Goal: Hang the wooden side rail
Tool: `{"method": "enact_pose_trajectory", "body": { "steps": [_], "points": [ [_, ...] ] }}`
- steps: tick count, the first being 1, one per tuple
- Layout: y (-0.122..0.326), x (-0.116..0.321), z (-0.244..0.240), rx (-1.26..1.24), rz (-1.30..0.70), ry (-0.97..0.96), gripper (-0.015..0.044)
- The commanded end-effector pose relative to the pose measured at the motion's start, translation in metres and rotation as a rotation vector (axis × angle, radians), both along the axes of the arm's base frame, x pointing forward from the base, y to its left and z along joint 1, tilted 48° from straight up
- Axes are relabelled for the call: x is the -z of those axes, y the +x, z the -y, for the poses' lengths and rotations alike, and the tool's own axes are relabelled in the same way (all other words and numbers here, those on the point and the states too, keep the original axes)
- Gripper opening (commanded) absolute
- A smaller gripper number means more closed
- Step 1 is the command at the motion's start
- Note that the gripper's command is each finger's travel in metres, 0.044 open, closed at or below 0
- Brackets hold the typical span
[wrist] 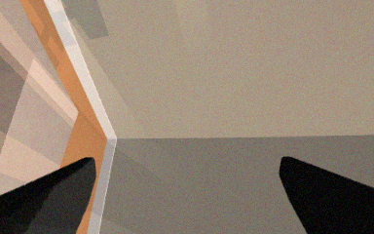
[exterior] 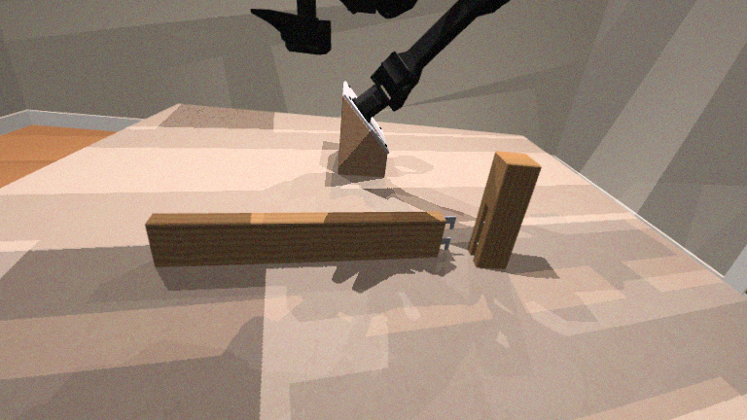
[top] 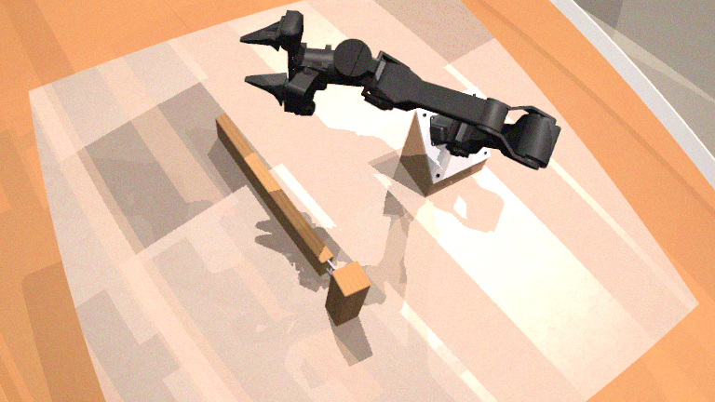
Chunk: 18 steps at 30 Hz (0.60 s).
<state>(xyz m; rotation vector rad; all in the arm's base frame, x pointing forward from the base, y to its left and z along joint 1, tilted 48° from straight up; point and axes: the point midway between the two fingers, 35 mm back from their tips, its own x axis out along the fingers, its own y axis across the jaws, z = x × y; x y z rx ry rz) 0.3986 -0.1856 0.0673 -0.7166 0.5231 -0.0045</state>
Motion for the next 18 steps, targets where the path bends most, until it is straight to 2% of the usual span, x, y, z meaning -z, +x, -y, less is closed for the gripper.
{"method": "enact_pose_trajectory", "body": {
  "steps": [1,10,18],
  "points": [
    [-0.008,-0.012,-0.077,-0.423,-0.043,-0.284,0.044],
    [-0.031,-0.027,-0.158,-0.882,0.037,-0.614,0.044],
    [-0.066,-0.039,-0.224,-1.251,0.224,-0.916,0.044]
  ]
}}
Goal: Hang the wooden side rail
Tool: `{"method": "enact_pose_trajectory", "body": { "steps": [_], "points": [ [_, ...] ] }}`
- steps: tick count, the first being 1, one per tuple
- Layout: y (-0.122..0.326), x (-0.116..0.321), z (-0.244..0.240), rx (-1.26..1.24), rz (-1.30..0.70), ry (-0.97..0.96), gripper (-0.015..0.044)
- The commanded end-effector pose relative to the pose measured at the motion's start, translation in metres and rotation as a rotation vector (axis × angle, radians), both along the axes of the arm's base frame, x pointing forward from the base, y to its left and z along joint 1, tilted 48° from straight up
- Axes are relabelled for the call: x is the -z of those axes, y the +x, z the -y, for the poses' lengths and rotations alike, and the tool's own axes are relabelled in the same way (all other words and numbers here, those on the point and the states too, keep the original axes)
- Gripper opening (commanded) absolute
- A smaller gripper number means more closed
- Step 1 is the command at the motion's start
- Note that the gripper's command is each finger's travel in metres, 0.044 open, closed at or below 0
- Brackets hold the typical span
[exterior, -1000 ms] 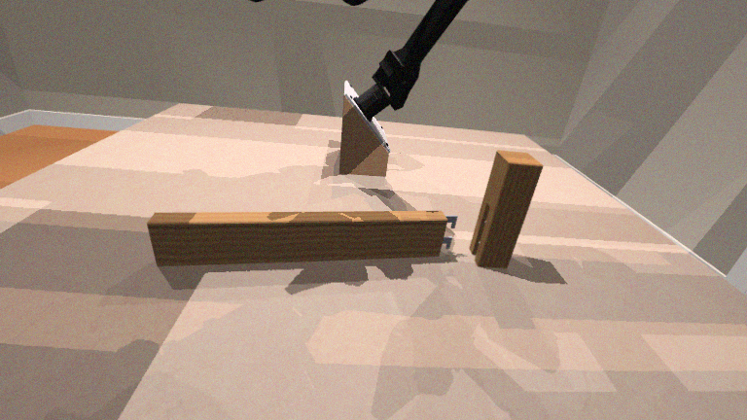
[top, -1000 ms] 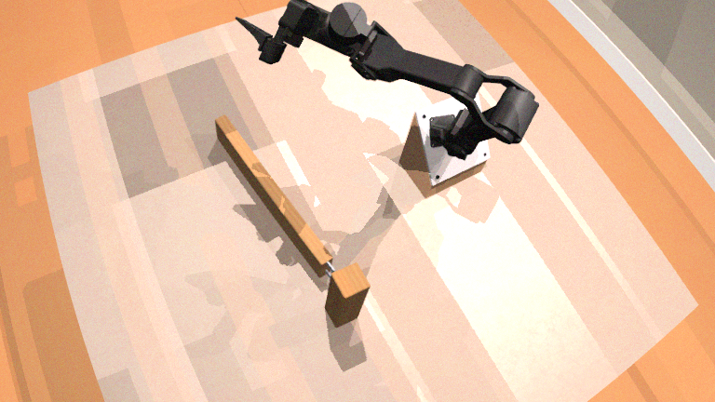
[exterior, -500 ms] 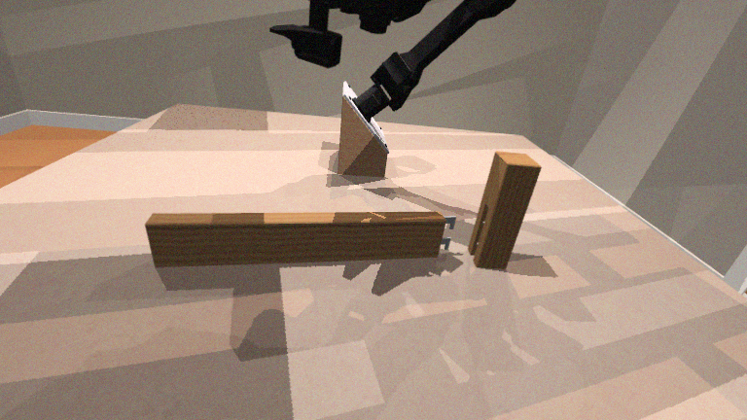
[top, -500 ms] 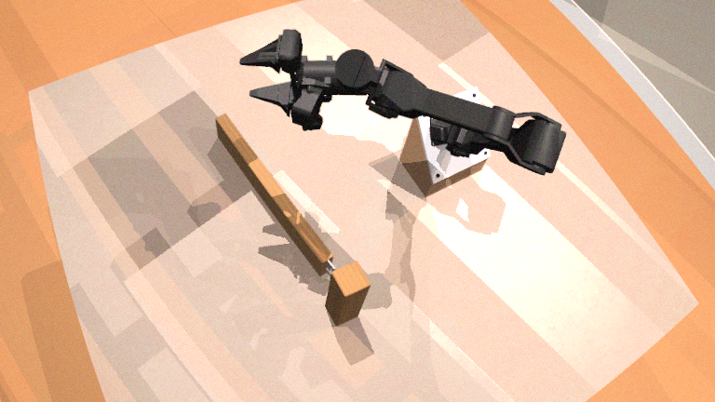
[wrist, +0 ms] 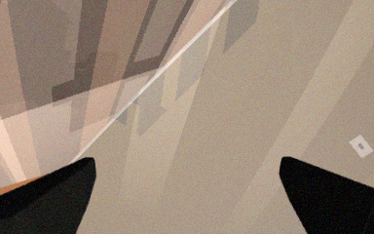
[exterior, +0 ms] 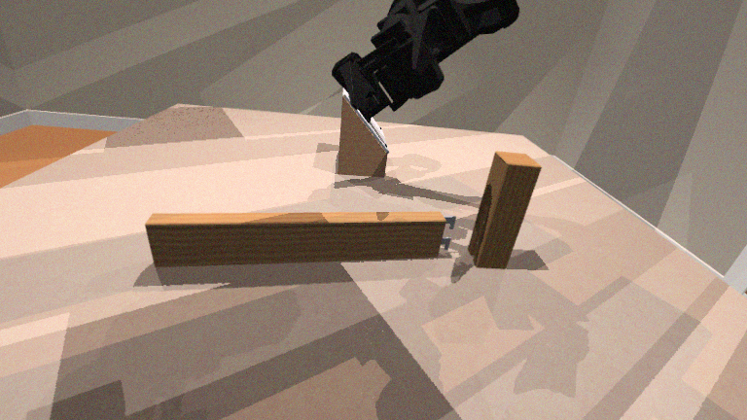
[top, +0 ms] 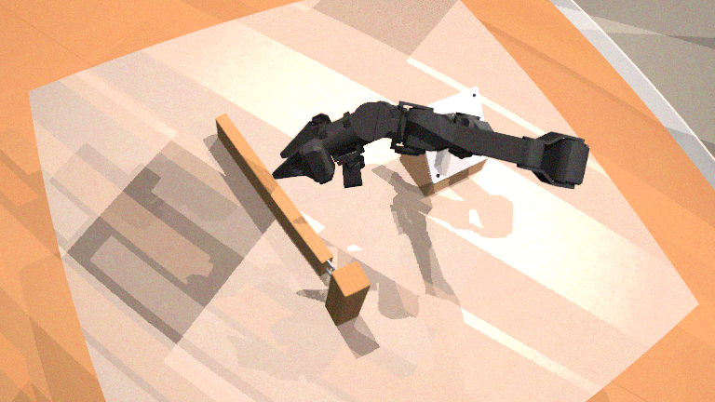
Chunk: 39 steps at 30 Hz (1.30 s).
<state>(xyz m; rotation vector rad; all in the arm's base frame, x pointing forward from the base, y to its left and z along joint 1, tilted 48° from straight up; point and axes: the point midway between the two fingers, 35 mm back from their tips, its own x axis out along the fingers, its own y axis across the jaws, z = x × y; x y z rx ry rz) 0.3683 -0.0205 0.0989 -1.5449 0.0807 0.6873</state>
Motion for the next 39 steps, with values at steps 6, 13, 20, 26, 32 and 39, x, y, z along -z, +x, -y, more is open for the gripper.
{"method": "enact_pose_trajectory", "body": {
  "steps": [6,13,20,26,32,39],
  "points": [
    [-0.07,-0.016,-0.103,-0.675,0.327,-0.351,0.044],
    [-0.117,-0.027,-0.145,-0.995,0.614,-0.499,0.044],
    [-0.125,-0.028,-0.151,-1.038,0.663,-0.518,0.044],
    [-0.125,-0.028,-0.151,-1.038,0.663,-0.518,0.044],
    [-0.125,-0.028,-0.151,-1.038,0.663,-0.518,0.044],
    [-0.125,-0.028,-0.151,-1.038,0.663,-0.518,0.044]
  ]
}}
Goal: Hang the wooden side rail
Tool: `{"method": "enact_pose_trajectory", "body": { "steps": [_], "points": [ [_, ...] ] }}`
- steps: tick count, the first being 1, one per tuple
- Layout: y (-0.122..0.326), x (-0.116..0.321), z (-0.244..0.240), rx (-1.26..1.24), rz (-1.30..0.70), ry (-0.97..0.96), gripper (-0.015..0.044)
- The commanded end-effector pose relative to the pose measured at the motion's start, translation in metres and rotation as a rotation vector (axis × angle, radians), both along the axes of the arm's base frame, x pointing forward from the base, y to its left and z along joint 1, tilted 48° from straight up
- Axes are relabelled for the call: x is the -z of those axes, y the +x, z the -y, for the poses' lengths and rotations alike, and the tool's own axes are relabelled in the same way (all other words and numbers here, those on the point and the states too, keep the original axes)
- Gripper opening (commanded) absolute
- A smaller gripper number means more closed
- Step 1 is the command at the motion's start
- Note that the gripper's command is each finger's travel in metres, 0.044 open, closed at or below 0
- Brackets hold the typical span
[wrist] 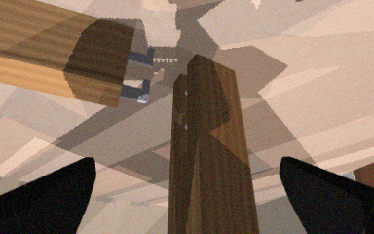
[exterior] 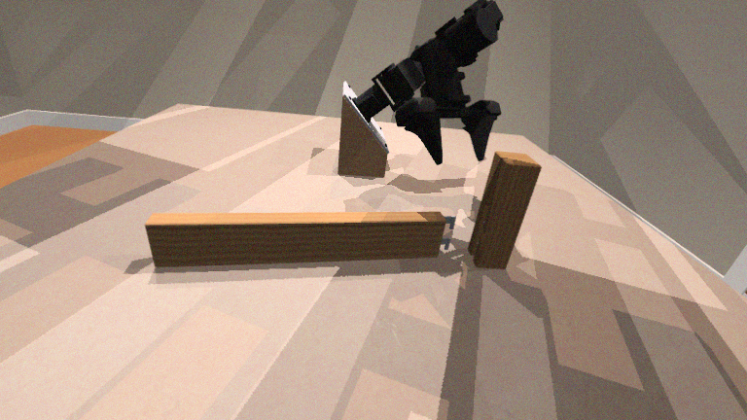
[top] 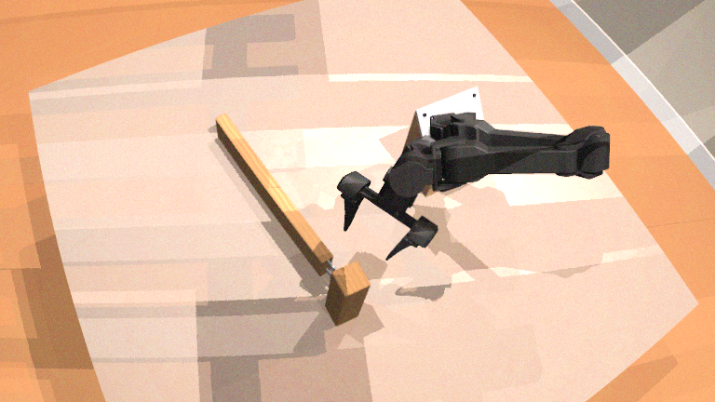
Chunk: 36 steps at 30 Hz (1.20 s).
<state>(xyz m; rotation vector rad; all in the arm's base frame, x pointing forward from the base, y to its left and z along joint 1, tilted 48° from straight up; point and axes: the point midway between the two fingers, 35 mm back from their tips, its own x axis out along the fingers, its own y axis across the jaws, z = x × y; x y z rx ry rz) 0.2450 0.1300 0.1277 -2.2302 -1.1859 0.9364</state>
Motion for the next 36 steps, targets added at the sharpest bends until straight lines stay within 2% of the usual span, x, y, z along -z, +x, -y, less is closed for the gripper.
{"method": "enact_pose_trajectory", "body": {
  "steps": [1,6,10,25,36],
  "points": [
    [-0.001,0.001,0.0,-0.005,0.001,0.0,0.044],
    [-0.001,0.001,0.0,-0.004,-0.004,0.001,0.044],
    [0.0,0.002,-0.001,0.033,-0.112,0.033,0.044],
    [0.009,0.025,0.005,0.413,-0.907,0.232,0.044],
    [0.029,0.019,0.016,0.885,-1.697,0.59,0.044]
  ]
}}
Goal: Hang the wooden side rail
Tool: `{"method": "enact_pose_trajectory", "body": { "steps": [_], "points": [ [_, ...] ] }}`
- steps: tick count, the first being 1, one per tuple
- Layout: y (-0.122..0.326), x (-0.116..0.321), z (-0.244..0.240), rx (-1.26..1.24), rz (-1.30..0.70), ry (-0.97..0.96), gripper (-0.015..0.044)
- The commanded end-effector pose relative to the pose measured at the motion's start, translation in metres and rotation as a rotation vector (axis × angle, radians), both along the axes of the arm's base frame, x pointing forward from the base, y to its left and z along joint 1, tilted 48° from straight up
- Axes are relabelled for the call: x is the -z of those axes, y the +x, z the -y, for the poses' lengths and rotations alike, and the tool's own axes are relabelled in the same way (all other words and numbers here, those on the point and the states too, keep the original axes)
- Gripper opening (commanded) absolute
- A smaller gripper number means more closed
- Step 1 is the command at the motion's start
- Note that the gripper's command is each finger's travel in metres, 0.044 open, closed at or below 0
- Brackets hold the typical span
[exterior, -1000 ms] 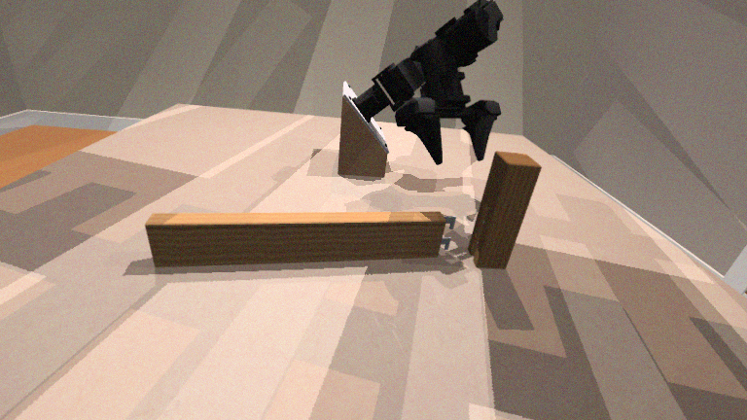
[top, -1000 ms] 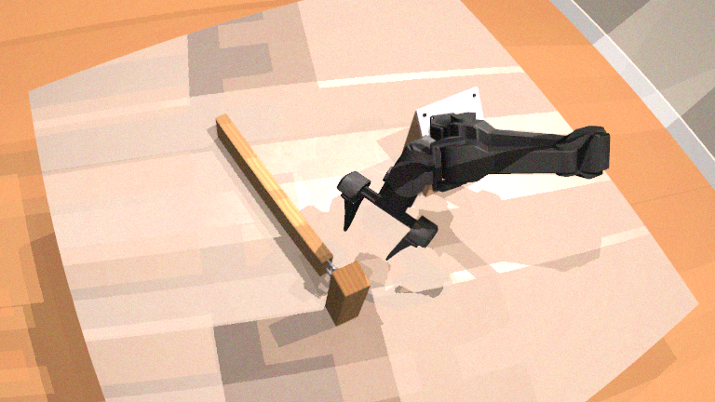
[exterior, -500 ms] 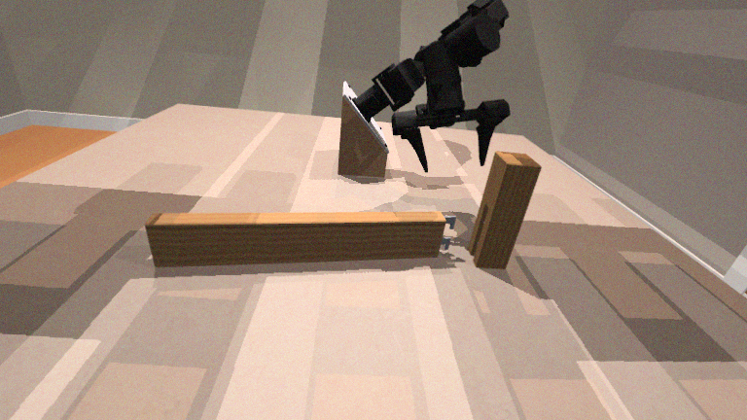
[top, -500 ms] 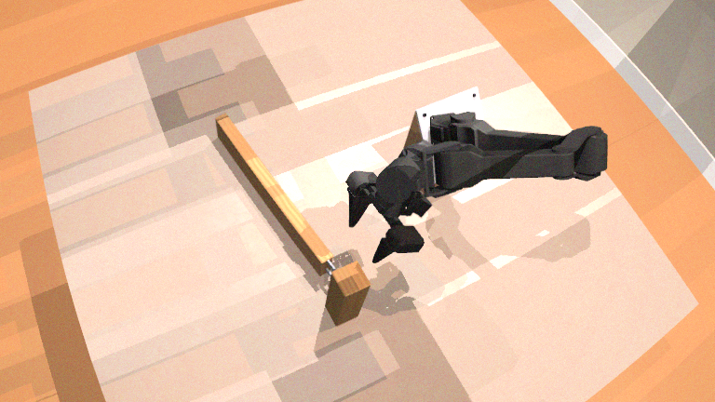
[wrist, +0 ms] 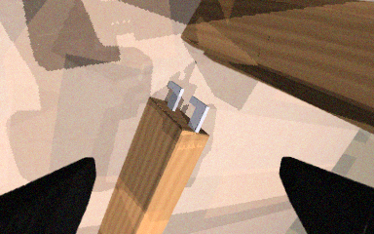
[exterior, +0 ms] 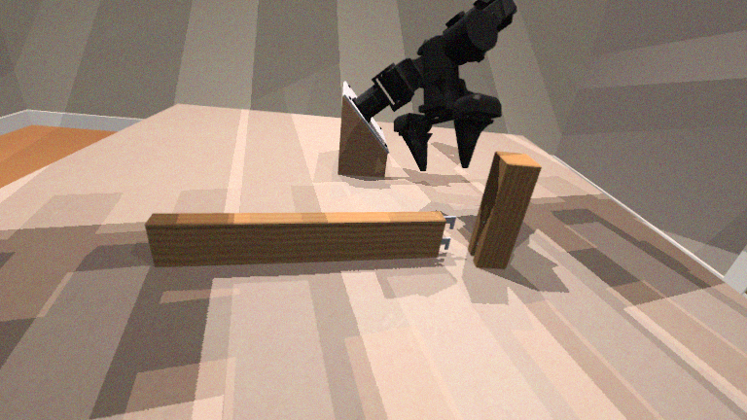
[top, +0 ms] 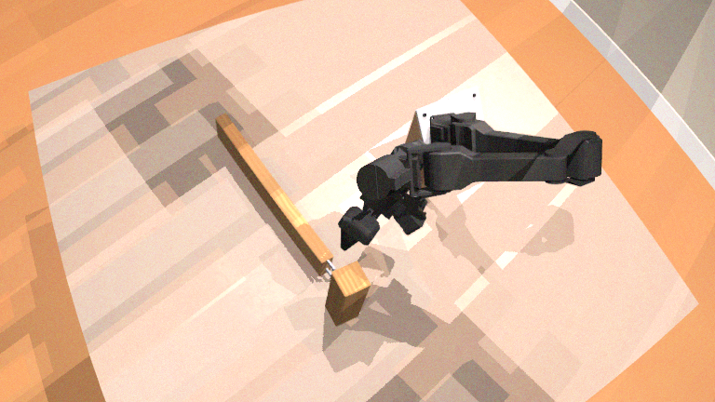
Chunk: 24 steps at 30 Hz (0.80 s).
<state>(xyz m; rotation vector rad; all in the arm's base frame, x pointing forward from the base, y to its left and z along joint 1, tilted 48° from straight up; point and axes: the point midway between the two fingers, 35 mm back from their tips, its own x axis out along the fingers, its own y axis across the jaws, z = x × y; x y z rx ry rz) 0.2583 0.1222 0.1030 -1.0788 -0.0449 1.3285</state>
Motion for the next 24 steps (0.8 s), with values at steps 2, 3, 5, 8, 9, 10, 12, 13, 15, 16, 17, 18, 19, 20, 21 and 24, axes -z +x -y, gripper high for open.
{"method": "enact_pose_trajectory", "body": {
  "steps": [2,3,5,8,9,10,12,13,15,16,17,18,19,20,21,24],
  "points": [
    [0.019,-0.006,0.011,0.386,-0.563,0.187,0.044],
    [0.021,-0.007,0.012,0.436,-0.636,0.211,0.044],
    [0.024,-0.008,0.014,0.537,-0.783,0.261,0.044],
    [0.03,-0.009,0.017,0.69,-1.001,0.335,0.044],
    [0.031,-0.01,0.018,0.741,-1.073,0.36,0.044],
    [0.032,-0.009,0.019,0.79,-1.152,0.383,0.044],
    [0.032,-0.009,0.02,0.87,-1.282,0.418,0.044],
    [0.033,-0.009,0.02,0.902,-1.332,0.432,0.044],
    [0.033,-0.009,0.02,0.966,-1.431,0.459,0.044],
    [0.033,-0.009,0.021,0.999,-1.481,0.472,0.044],
    [0.034,-0.009,0.021,1.031,-1.53,0.485,0.044],
    [0.034,-0.009,0.021,1.063,-1.579,0.498,0.044],
    [0.034,-0.009,0.021,1.096,-1.628,0.511,0.044],
    [0.034,-0.005,0.024,1.143,-1.688,0.523,0.044],
    [0.035,-0.003,0.025,1.185,-1.741,0.536,0.044],
    [0.035,0.0,0.028,1.3,-1.893,0.574,0.044]
  ]
}}
